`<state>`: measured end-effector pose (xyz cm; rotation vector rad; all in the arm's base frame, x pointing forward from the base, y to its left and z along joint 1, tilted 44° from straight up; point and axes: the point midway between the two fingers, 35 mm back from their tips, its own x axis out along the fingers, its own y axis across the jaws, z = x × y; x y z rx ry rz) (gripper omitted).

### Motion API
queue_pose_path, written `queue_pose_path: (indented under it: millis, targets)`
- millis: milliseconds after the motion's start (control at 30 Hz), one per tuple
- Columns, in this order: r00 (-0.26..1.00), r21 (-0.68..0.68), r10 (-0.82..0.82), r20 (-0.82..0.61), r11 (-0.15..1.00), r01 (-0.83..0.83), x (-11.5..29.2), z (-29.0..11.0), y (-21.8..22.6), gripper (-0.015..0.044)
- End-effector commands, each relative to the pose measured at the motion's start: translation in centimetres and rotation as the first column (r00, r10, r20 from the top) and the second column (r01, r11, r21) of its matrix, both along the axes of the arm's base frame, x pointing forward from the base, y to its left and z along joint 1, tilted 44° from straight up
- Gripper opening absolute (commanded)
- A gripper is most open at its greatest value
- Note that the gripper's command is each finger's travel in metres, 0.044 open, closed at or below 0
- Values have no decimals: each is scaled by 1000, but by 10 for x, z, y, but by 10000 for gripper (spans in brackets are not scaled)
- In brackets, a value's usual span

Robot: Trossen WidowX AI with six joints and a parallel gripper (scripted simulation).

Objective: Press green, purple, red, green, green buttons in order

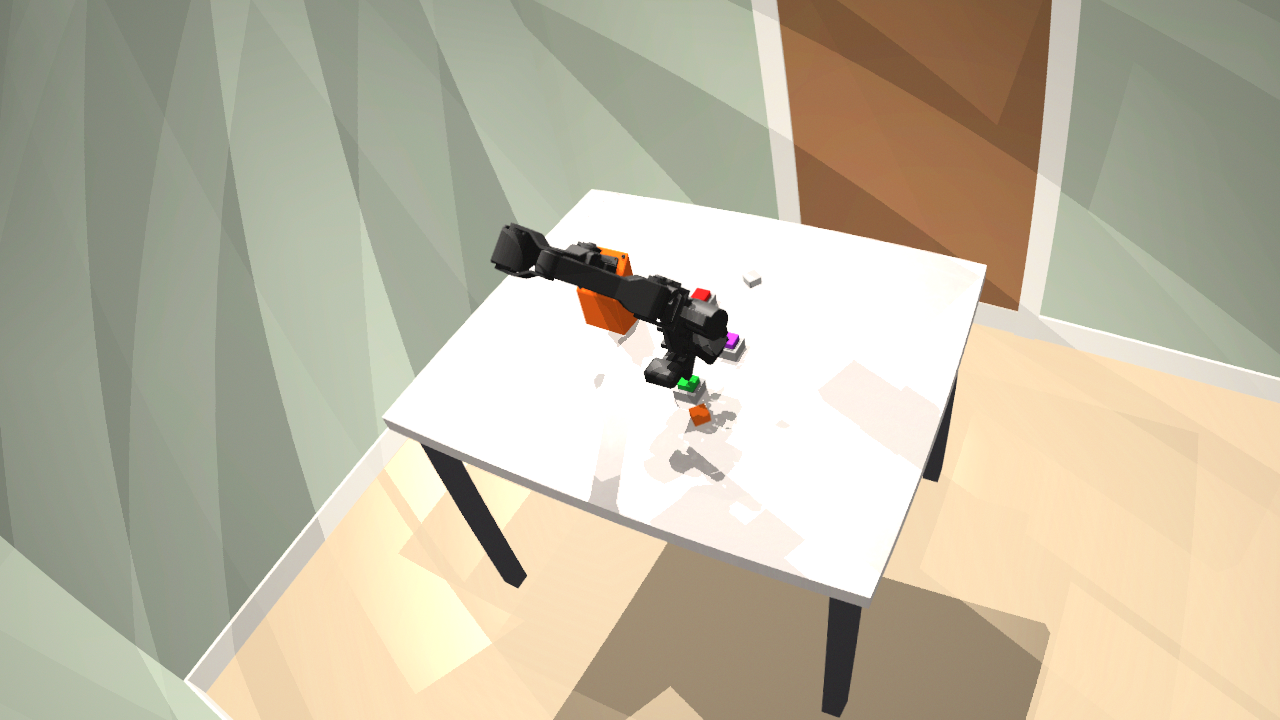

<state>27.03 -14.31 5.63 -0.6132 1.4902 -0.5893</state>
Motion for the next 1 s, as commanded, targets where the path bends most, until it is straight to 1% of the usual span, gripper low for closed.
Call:
queue_pose_path:
  millis: [0,967]
  targets:
    - [1000,3,-1,-11,1000,1,-2,-8,-5,20]
    - [1000,2,-1,-12,1000,1,-3,-11,-8,20]
